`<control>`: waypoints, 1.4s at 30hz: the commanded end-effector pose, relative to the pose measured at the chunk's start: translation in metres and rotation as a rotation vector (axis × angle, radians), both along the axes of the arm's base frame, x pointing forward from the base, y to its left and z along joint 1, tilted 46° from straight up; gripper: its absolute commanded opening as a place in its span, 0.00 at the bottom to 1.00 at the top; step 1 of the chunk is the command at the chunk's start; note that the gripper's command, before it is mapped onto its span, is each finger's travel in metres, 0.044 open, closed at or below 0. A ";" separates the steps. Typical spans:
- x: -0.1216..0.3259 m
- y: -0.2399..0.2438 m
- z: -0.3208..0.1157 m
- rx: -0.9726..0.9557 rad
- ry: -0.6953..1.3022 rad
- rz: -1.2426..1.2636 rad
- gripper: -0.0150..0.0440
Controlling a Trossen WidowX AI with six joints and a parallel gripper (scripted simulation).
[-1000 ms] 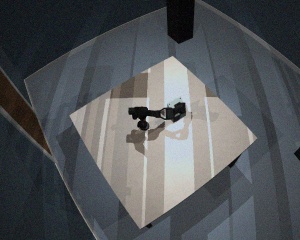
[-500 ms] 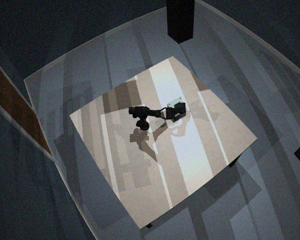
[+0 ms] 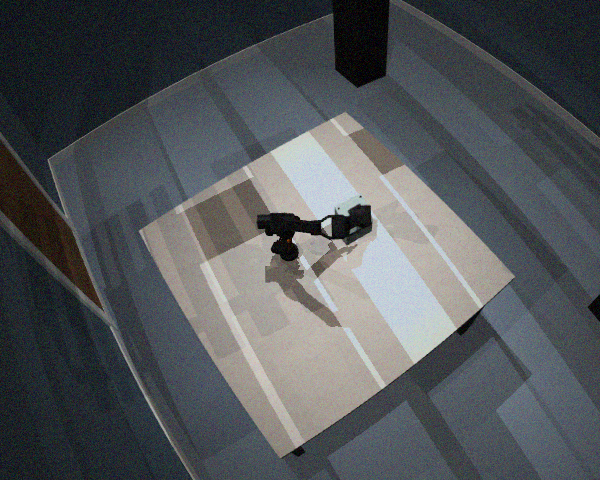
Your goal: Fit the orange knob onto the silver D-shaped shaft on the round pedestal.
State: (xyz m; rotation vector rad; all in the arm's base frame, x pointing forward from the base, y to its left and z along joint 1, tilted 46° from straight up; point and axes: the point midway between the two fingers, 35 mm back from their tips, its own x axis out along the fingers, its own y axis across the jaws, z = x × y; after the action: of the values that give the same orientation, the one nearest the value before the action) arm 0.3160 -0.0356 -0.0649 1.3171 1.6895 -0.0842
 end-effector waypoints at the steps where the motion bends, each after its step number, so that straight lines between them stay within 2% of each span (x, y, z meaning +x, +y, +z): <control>1: 0.001 0.001 -0.001 -0.003 0.000 -0.002 0.25; 26: -0.004 -0.002 0.003 -0.003 0.000 -0.002 0.25; 34: -0.003 -0.001 0.001 0.005 0.144 -0.143 0.25; 42: 0.000 -0.002 0.000 0.006 0.149 -0.149 0.25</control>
State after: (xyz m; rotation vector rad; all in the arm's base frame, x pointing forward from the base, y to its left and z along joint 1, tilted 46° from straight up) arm 0.3132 -0.0352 -0.0655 1.4656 1.7184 -0.2604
